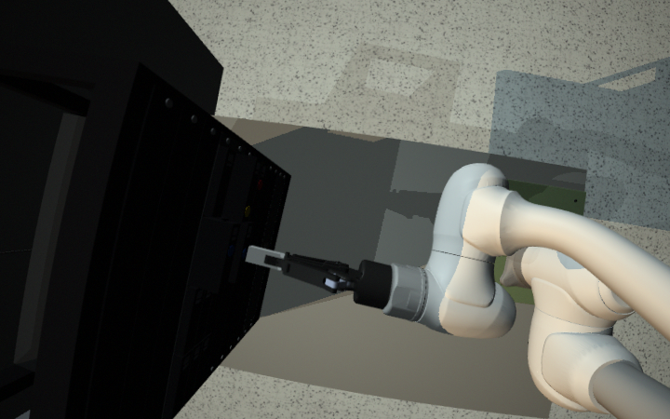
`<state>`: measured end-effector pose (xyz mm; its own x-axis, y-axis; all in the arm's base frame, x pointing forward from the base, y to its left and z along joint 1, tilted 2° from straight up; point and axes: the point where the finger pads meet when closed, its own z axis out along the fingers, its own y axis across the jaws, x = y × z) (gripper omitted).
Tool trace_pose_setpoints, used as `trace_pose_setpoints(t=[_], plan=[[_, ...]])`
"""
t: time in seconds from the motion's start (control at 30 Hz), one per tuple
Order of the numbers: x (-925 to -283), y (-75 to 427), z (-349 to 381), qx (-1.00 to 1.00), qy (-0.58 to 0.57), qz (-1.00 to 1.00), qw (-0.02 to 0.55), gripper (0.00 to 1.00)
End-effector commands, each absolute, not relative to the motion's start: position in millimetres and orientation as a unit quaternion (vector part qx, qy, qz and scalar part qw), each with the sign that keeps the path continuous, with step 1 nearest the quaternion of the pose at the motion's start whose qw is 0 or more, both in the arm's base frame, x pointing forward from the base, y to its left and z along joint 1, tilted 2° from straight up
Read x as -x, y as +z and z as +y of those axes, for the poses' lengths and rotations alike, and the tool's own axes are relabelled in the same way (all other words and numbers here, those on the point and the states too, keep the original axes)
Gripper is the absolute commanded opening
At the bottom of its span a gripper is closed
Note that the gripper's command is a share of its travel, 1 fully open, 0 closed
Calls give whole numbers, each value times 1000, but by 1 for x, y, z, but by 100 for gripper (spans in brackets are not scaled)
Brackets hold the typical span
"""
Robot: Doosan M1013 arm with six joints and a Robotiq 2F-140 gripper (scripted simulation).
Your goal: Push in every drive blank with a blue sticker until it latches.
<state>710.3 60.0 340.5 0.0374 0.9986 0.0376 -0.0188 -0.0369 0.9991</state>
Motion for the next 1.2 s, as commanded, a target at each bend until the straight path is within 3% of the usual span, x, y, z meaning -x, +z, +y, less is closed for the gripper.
trace_pose_setpoints(t=[0.0, 1.17], plan=[[-713, 342, 61, -512, 505, 477, 505, 0], [-723, 342, 60, -512, 505, 477, 505, 0]])
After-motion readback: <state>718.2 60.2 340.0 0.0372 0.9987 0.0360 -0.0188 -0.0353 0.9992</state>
